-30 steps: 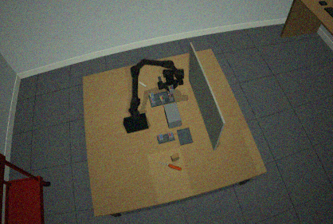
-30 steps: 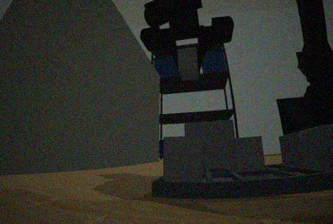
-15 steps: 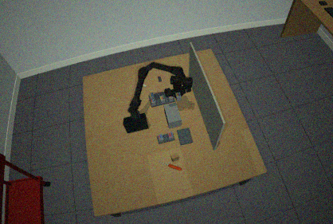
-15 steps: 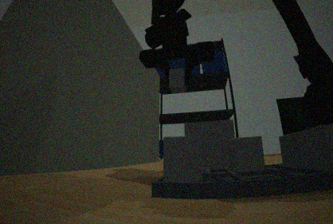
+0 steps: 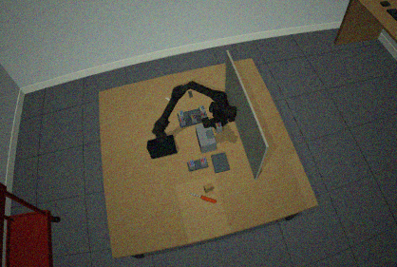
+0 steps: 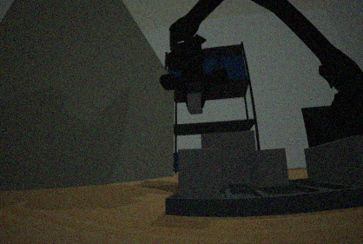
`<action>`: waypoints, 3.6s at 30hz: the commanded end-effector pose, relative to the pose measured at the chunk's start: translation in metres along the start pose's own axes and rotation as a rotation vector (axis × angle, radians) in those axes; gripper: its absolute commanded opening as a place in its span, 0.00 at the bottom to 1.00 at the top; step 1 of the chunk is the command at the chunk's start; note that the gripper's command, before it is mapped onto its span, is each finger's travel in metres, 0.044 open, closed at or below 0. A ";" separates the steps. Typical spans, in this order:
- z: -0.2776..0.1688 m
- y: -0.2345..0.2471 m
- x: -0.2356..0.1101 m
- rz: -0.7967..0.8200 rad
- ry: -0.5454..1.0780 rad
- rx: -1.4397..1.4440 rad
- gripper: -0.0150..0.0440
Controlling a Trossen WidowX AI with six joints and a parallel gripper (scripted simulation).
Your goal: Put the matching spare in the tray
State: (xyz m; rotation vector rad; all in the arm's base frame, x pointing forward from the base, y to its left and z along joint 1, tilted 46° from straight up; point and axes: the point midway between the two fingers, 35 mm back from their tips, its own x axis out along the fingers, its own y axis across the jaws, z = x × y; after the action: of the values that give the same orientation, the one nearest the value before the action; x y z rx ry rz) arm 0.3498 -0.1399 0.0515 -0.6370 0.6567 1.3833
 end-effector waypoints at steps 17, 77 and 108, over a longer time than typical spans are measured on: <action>-0.125 0.020 0.019 -0.002 -0.026 -0.031 0.25; -0.150 0.022 0.072 -0.006 -0.037 -0.041 0.25; -0.149 0.020 0.101 -0.006 -0.037 -0.041 0.25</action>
State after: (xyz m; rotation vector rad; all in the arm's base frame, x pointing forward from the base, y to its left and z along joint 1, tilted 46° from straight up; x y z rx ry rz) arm 0.3298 -0.1842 -0.1210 -0.6484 0.5986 1.4069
